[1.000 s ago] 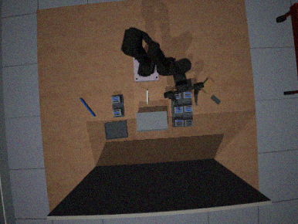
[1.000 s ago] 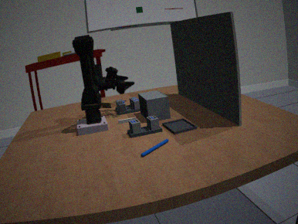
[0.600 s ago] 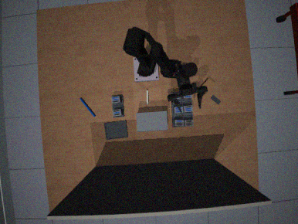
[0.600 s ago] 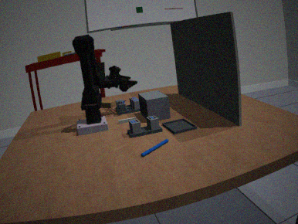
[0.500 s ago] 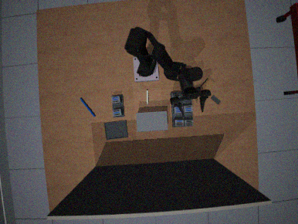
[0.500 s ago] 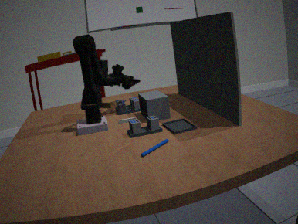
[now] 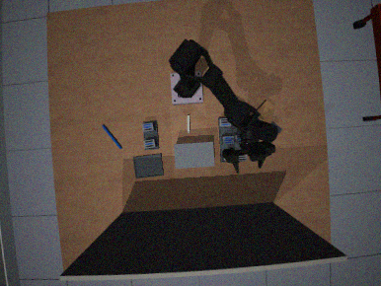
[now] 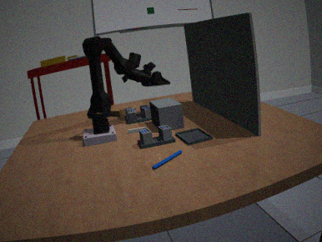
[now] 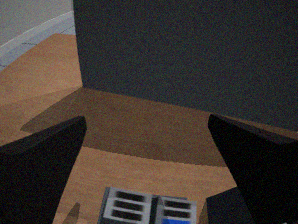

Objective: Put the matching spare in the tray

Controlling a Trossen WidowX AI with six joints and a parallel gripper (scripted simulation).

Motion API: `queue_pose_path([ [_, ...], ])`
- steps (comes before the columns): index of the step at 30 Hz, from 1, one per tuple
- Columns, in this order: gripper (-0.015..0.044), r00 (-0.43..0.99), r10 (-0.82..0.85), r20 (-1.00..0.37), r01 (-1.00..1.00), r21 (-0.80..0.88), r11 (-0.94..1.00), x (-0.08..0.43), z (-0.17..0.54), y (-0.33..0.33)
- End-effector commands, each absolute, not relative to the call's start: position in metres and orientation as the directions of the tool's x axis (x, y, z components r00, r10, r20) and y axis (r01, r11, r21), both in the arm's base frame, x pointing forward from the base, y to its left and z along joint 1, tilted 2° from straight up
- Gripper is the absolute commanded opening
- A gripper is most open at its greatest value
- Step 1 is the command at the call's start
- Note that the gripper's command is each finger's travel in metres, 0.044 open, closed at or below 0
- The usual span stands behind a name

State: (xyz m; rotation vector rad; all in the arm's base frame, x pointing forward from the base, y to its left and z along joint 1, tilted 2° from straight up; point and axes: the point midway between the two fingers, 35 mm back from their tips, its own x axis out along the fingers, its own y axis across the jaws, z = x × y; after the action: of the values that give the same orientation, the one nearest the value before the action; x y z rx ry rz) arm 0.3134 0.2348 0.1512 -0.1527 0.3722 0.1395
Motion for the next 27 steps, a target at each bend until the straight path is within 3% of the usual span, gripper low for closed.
queue_pose_path([
  [1,0.044,0.807,0.011,-0.59,-0.173,-0.218,0.96,0.37,0.157,0.2],
  [13,0.044,0.574,-0.065,-0.816,-0.177,-0.201,0.964,0.398,0.173,0.137],
  [27,0.044,0.255,-0.041,-0.966,-0.111,-0.071,0.991,0.381,0.204,0.063],
])
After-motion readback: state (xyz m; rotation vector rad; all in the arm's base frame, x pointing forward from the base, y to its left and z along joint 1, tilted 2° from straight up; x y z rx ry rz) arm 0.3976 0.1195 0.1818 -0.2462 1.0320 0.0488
